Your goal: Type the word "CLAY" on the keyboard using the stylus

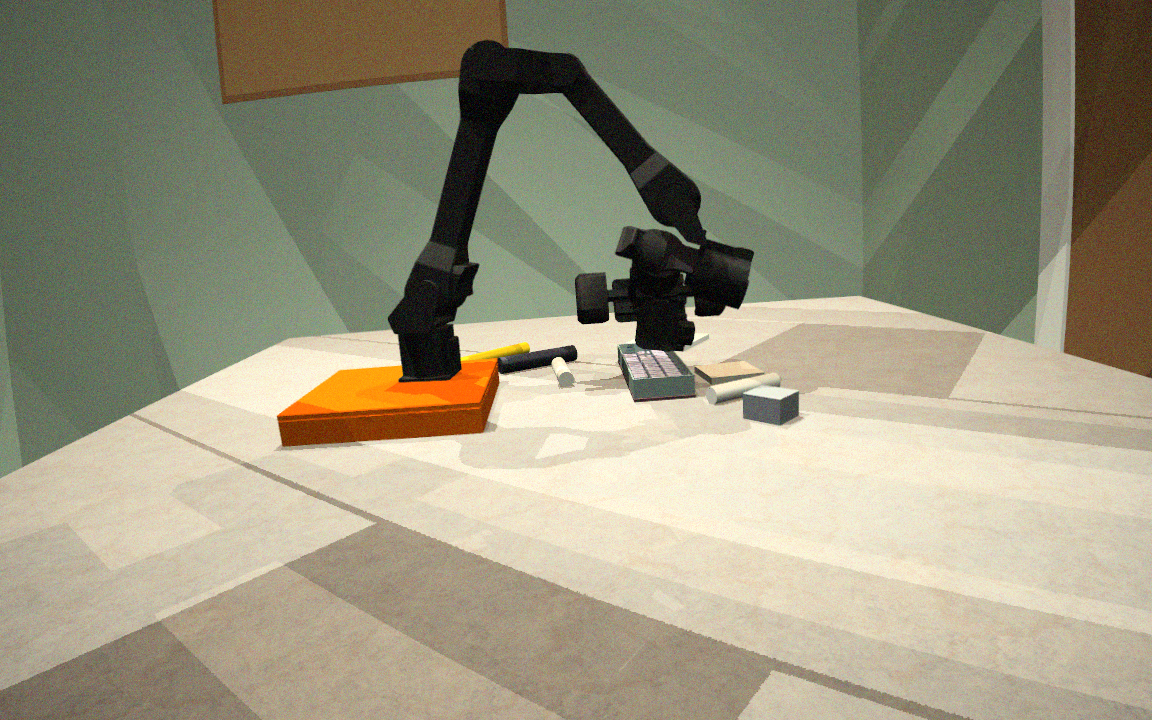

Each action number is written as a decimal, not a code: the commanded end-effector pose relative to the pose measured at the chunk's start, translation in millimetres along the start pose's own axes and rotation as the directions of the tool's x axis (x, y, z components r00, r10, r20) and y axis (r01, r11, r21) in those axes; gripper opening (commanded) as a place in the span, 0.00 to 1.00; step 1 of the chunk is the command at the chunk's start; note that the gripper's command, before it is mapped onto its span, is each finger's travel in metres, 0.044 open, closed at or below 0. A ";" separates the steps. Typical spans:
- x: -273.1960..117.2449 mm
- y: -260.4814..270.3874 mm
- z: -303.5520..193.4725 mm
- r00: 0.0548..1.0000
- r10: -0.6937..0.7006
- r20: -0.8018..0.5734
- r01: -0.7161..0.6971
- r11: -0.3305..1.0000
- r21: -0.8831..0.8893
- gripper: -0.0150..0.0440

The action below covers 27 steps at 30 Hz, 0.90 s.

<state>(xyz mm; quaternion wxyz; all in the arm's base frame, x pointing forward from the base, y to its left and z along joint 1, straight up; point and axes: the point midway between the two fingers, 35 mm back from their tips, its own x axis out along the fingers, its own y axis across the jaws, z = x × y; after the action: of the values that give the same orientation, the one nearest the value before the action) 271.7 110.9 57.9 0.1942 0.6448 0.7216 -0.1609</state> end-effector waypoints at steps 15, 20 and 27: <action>-2.5 0.3 -4.1 1.000 0.000 0.002 0.000 1.000 -0.006 0.39; -15.2 0.1 -26.8 1.000 0.000 0.002 0.000 1.000 -0.006 0.39; -15.9 -0.1 -28.5 1.000 0.002 0.002 -0.002 1.000 -0.004 0.39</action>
<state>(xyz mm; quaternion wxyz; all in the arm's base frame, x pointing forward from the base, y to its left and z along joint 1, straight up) 271.0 110.8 91.0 0.1964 0.6447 0.7213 -0.1598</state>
